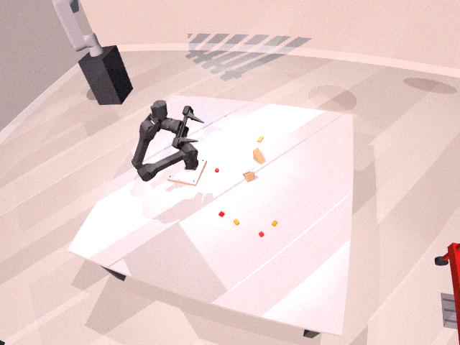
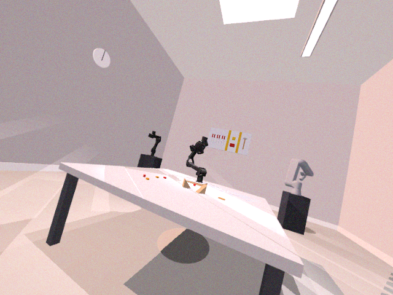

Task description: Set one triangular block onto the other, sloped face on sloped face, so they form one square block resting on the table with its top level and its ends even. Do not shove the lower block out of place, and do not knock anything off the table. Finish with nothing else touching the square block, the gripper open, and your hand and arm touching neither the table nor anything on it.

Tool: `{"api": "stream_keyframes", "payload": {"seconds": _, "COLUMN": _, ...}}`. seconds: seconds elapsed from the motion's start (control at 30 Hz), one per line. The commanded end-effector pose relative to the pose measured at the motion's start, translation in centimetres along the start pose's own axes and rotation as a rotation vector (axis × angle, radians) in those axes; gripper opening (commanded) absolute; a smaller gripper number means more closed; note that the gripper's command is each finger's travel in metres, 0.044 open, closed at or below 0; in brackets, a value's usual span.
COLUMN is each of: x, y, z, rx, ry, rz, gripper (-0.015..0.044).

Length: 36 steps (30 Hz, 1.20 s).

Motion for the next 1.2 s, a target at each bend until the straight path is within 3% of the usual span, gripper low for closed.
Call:
{"api": "stream_keyframes", "payload": {"seconds": 0.0, "x": -0.2, "y": 0.0, "z": 0.1, "rx": -0.004, "ry": 0.000, "rz": 0.011, "gripper": 0.0426}}
{"api": "stream_keyframes", "payload": {"seconds": 0.27, "x": -6.8, "y": 0.2, "z": 3.7, "rx": -0.207, "ry": 0.077, "rz": 0.528, "gripper": 0.0440}}
{"api": "stream_keyframes", "payload": {"seconds": 0.6, "x": -13.3, "y": 4.0, "z": 10.5, "rx": -0.376, "ry": 0.421, "rz": 1.236, "gripper": 0.0440}}
{"api": "stream_keyframes", "payload": {"seconds": 0.93, "x": -15.8, "y": 8.7, "z": 15.9, "rx": -0.368, "ry": 0.801, "rz": 1.667, "gripper": 0.0440}}
{"api": "stream_keyframes", "payload": {"seconds": 1.17, "x": -16.4, "y": 13.0, "z": 19.8, "rx": -0.217, "ry": 1.168, "rz": 1.983, "gripper": 0.0440}}
Point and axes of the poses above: the point midway between the two fingers, 35 mm back from their tips, its own z axis out along the fingers, its own x axis across the jaws, y = z × x, the point moved 1 cm from there along -z, back along the fingers, and after that the axes turned 14 degrees about -z, right-handed, at the moved point
